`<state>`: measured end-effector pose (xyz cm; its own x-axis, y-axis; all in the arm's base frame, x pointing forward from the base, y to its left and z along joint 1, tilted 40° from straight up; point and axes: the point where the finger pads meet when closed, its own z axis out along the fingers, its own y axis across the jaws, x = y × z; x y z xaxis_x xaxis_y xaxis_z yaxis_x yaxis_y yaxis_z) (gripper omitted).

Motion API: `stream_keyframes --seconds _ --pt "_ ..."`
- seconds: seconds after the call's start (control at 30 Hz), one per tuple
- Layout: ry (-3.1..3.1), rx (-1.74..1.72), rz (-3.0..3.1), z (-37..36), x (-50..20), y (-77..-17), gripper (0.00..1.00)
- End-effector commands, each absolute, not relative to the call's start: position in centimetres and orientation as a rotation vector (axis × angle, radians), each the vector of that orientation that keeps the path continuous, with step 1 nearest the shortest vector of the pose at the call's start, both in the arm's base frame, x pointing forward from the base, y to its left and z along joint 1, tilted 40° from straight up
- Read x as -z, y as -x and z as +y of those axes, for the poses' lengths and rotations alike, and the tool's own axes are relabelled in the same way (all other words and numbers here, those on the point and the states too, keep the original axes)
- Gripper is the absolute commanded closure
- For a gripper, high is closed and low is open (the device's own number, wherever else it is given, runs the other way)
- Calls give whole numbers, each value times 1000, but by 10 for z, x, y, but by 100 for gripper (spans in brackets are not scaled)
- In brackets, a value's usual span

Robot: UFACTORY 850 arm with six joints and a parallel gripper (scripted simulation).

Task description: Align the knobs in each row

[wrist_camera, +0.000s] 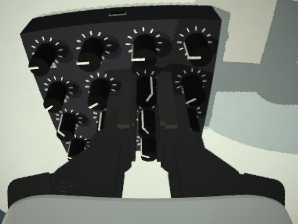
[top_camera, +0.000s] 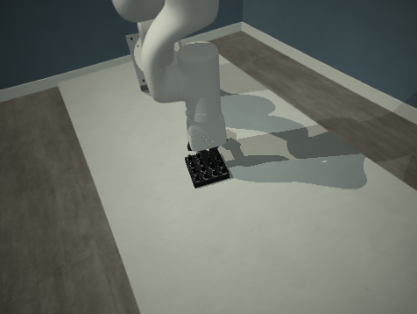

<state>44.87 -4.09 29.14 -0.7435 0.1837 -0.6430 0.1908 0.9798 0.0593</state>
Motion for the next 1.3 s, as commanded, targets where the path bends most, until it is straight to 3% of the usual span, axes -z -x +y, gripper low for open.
stream_keyframes --seconds 0.0,1.03,1.07,1.27 --pt "-218 69 2435 -41 -292 -449 92" --pt "-157 91 2440 -41 -292 -449 92" --pt "-157 91 2440 -41 -292 -449 81" --pt "-157 91 2440 -41 -292 -449 81"
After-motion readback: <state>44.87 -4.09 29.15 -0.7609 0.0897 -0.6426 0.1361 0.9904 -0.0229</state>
